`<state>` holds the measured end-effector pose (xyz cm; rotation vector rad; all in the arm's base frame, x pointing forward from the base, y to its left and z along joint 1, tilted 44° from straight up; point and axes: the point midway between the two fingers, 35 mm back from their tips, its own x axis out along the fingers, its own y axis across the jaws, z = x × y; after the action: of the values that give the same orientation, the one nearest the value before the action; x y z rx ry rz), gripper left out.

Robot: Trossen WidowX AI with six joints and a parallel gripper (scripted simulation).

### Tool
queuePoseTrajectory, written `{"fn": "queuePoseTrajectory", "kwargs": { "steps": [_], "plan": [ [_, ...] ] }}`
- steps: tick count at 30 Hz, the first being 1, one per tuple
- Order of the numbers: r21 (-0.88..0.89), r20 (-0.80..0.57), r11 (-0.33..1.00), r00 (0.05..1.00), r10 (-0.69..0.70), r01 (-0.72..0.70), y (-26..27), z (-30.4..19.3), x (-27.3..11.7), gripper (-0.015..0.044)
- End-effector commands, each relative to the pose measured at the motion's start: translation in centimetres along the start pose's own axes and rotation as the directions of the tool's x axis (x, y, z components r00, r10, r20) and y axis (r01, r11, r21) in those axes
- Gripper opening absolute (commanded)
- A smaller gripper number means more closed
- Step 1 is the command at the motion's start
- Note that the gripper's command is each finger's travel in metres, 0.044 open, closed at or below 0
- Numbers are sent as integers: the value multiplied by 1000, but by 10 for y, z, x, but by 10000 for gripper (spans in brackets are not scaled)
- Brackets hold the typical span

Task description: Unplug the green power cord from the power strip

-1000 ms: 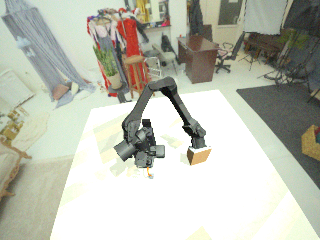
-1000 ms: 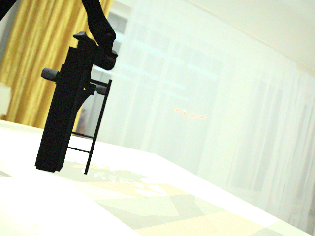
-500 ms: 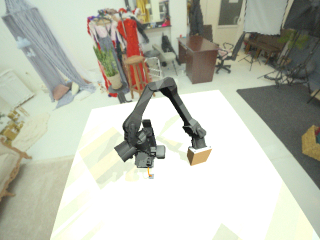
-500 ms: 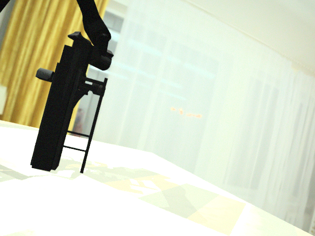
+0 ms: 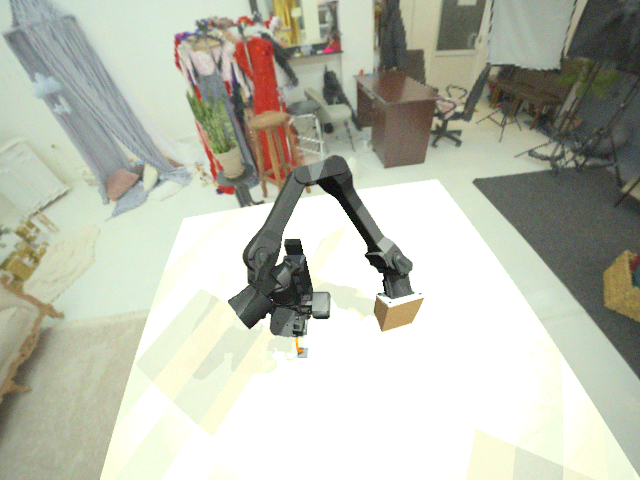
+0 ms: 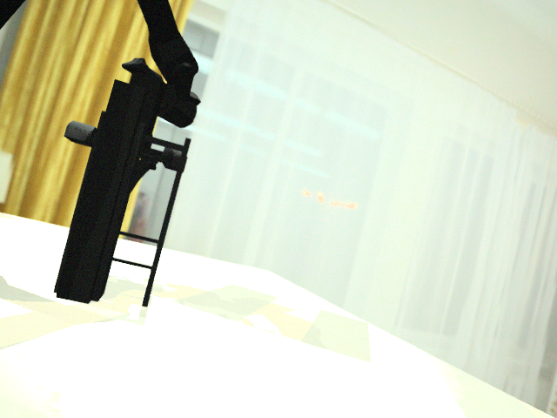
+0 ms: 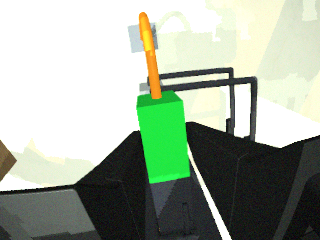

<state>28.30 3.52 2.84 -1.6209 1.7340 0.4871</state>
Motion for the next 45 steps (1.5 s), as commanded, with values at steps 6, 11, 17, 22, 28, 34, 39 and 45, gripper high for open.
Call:
{"fn": "queuePoseTrajectory", "kwargs": {
  "steps": [6,11,17,22,28,34,39,45],
  "plan": [
    [5,36,1000,999,-7,7,-2,27,-5,0],
    [3,33,1000,999,-10,10,-1,23,-2,79],
    [3,33,1000,999,-10,10,-1,23,-2,236],
    [3,33,1000,999,-10,10,-1,25,-3,368],
    [4,36,1000,999,-10,9,-3,67,-14,440],
    [4,36,1000,999,-10,10,-1,83,-17,440],
    [4,36,1000,999,-10,10,-1,83,-17,440],
    [4,36,1000,999,-10,10,-1,83,-17,440]
  ]
}}
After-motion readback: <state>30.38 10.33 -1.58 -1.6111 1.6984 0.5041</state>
